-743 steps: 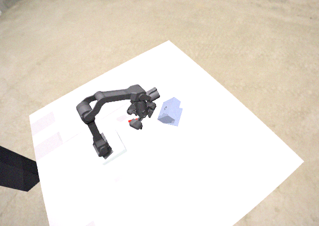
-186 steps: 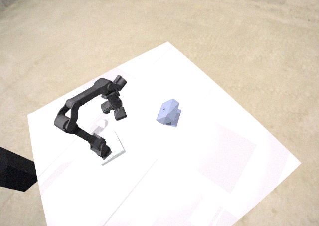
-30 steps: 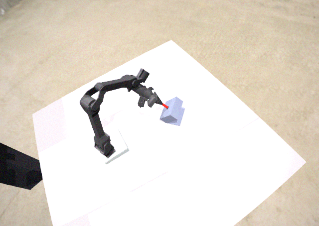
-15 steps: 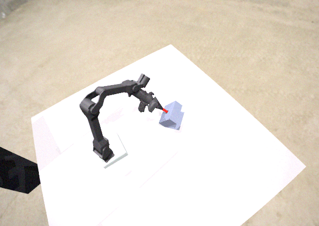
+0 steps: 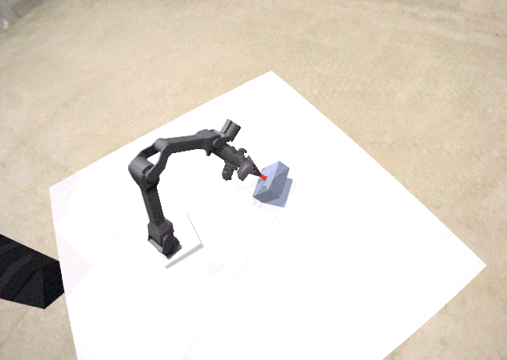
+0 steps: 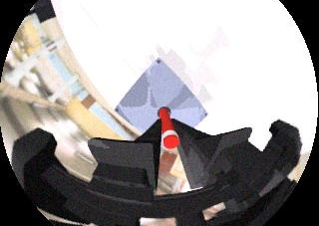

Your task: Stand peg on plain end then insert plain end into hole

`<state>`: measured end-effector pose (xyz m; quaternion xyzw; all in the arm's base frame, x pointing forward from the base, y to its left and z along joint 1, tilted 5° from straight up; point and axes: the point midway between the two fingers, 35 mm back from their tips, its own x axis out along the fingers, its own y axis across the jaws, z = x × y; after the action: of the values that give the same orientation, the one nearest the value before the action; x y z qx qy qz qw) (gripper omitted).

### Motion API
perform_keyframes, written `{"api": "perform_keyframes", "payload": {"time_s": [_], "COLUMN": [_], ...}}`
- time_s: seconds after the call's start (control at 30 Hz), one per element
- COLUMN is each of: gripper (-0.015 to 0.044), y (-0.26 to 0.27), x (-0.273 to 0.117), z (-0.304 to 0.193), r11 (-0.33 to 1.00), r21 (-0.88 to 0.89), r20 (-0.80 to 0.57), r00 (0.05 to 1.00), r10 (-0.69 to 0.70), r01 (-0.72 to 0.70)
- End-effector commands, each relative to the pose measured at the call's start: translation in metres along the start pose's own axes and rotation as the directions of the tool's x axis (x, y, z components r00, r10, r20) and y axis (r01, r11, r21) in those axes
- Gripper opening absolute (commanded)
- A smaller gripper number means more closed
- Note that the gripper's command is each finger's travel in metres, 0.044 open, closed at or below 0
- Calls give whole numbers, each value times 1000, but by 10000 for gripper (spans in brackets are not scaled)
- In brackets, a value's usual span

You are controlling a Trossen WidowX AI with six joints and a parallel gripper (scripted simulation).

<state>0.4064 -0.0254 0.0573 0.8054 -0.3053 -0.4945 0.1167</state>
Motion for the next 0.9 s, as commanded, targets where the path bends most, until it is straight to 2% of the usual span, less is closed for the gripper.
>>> {"api": "perform_keyframes", "payload": {"time_s": [0.0, 0.87], "gripper": [0, 0], "y": [-1, 0], "x": [3, 10], "z": [0, 0], "r11": [1000, 1000], "r21": [-4, 0], "r20": [2, 1], "r00": [1000, 1000], "r10": [-3, 1], "r01": [3, -1]}}
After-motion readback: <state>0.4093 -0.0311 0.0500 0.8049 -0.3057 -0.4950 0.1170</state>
